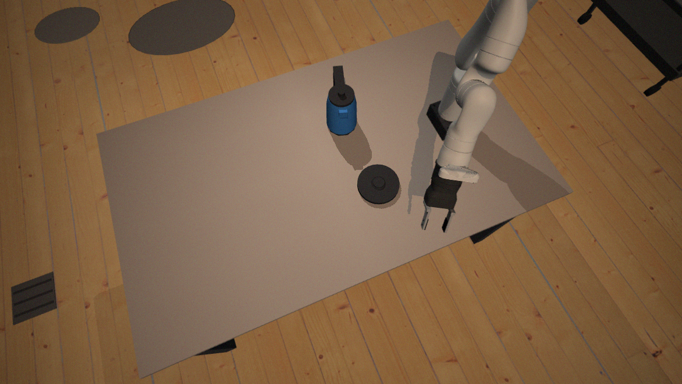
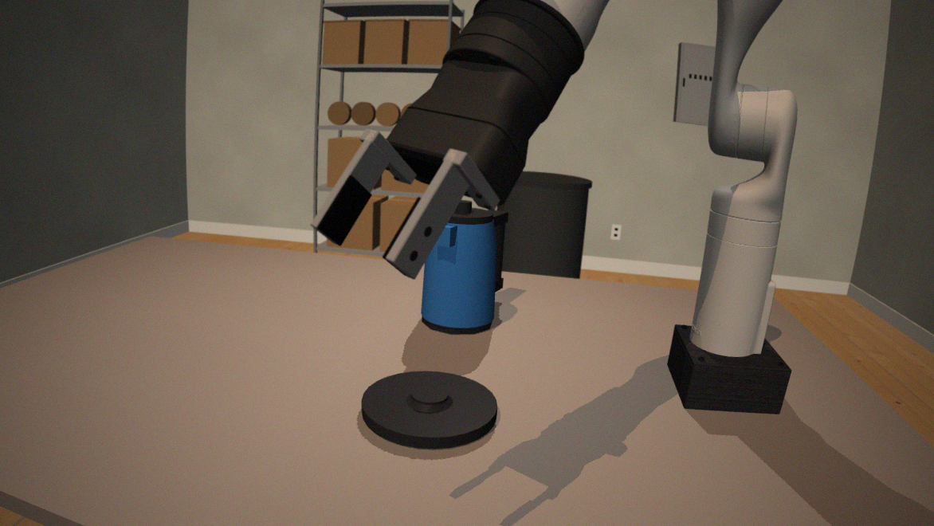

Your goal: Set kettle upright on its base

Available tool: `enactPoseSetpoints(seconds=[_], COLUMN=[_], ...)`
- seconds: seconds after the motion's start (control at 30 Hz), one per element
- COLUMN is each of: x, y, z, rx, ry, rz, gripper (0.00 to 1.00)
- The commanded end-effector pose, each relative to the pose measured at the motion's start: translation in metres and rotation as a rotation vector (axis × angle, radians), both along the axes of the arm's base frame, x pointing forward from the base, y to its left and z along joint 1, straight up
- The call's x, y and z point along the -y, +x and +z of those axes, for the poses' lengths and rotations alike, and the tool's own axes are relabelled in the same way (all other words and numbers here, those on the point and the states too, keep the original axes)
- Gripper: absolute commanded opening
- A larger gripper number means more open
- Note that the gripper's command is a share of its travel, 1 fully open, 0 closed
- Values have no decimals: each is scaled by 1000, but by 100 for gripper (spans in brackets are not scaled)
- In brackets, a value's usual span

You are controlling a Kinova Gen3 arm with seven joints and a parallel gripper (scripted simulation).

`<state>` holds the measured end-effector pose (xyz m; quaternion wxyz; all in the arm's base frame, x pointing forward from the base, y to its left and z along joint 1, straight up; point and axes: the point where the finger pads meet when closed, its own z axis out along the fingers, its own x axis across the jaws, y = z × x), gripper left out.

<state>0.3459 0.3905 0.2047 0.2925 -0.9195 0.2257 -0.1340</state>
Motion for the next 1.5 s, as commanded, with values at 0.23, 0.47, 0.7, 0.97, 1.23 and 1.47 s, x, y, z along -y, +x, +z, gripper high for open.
enactPoseSetpoints(seconds=[0.23,0.47,0.7,0.97,1.23,1.47], x=[23,44,71,95,130,151], y=[14,22,29,32,34,33], z=[10,14,17,19,22,23], rx=[-1,4,5,1,-13,-25], ry=[-67,-102,-146,-185,-236,-267], rz=[38,66,95,115,137,148], gripper=[100,100,100,100,100,100])
